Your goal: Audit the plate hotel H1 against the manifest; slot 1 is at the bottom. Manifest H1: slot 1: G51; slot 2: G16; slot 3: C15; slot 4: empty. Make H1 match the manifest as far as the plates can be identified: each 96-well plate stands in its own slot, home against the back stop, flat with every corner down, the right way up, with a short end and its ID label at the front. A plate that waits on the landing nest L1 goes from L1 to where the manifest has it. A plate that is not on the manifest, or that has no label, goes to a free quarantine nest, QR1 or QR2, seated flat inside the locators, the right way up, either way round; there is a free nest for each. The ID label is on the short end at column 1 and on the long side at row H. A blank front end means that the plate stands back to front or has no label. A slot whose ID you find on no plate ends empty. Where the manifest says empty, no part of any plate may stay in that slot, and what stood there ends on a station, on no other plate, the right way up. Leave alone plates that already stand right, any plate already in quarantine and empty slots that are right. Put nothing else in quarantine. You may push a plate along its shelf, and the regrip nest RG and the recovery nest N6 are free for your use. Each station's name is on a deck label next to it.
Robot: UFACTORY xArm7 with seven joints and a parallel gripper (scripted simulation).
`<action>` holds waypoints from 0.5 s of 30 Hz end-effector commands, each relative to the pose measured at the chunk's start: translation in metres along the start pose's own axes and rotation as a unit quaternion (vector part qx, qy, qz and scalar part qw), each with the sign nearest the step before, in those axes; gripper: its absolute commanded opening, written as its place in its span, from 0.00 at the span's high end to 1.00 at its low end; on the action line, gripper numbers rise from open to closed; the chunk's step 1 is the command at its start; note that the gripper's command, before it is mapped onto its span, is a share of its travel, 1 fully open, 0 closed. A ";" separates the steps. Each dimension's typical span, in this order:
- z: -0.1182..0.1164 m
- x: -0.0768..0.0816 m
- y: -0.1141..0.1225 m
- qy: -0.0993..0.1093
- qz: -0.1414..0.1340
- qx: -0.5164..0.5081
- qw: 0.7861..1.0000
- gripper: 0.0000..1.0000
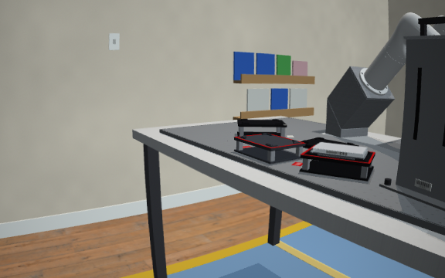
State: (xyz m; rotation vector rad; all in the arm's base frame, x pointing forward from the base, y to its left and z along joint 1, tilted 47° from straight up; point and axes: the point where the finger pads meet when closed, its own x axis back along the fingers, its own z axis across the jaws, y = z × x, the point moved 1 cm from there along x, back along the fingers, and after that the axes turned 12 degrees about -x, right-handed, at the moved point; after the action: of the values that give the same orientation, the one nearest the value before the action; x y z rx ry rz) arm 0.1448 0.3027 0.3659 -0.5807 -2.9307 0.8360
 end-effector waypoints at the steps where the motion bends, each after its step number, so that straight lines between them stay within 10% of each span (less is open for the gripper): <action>1: 0.001 0.000 0.007 0.000 -0.001 -0.001 1.000 1.00; 15: 0.005 0.000 0.026 0.000 -0.001 -0.001 1.000 1.00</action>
State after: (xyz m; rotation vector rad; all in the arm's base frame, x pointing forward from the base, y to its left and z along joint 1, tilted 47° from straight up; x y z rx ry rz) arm 0.1516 0.3175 0.3506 -0.5808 -2.9306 0.8361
